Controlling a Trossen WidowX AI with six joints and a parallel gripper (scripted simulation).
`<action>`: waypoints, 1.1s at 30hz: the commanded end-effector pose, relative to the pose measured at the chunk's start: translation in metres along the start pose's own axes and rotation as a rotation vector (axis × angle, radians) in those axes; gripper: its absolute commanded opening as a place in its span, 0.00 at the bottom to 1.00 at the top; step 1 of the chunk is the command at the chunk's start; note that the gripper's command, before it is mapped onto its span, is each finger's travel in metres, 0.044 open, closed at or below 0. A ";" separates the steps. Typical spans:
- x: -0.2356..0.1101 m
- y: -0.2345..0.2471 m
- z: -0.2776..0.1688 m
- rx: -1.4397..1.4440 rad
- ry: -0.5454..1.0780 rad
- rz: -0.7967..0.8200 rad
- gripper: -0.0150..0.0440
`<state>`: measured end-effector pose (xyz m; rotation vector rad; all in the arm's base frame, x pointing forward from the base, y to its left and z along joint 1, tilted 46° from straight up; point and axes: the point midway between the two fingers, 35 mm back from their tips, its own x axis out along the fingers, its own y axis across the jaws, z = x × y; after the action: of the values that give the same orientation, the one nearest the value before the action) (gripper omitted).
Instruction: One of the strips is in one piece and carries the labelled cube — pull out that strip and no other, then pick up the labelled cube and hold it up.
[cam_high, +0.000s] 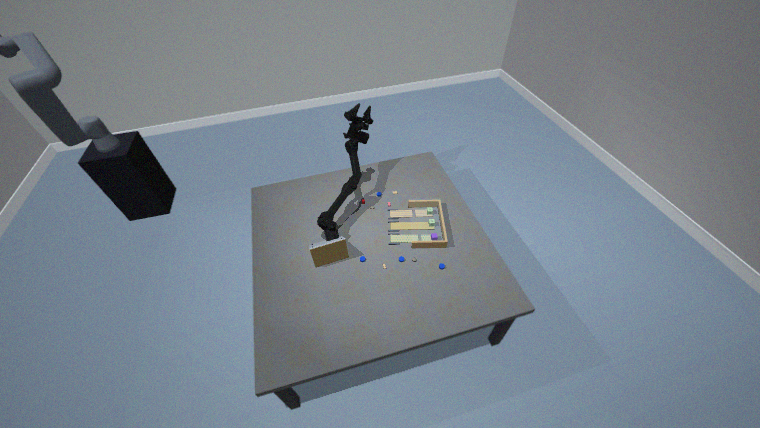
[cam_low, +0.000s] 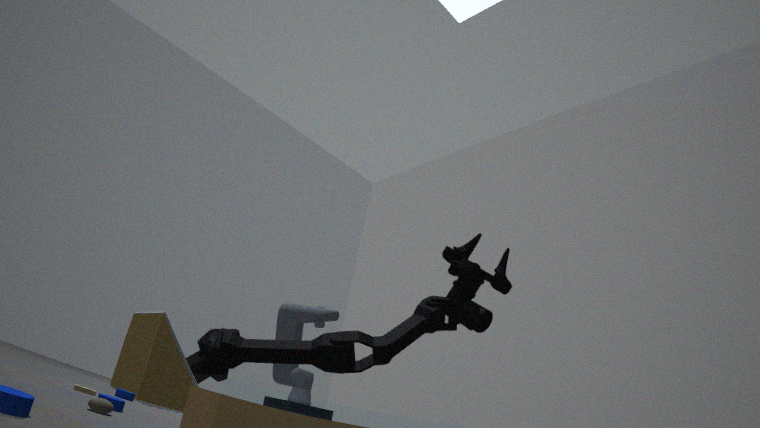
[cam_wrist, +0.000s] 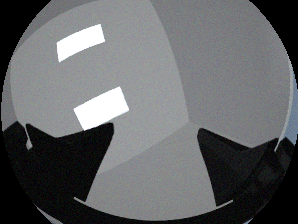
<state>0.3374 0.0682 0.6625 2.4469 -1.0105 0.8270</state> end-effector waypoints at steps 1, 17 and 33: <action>-0.001 0.002 -0.002 0.011 0.002 0.001 0.93; -0.047 0.200 -0.068 0.945 0.027 0.079 0.93; -0.046 0.352 0.034 1.749 -0.068 0.198 0.93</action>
<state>0.0704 -0.1233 0.6687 3.4953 -0.5477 2.2326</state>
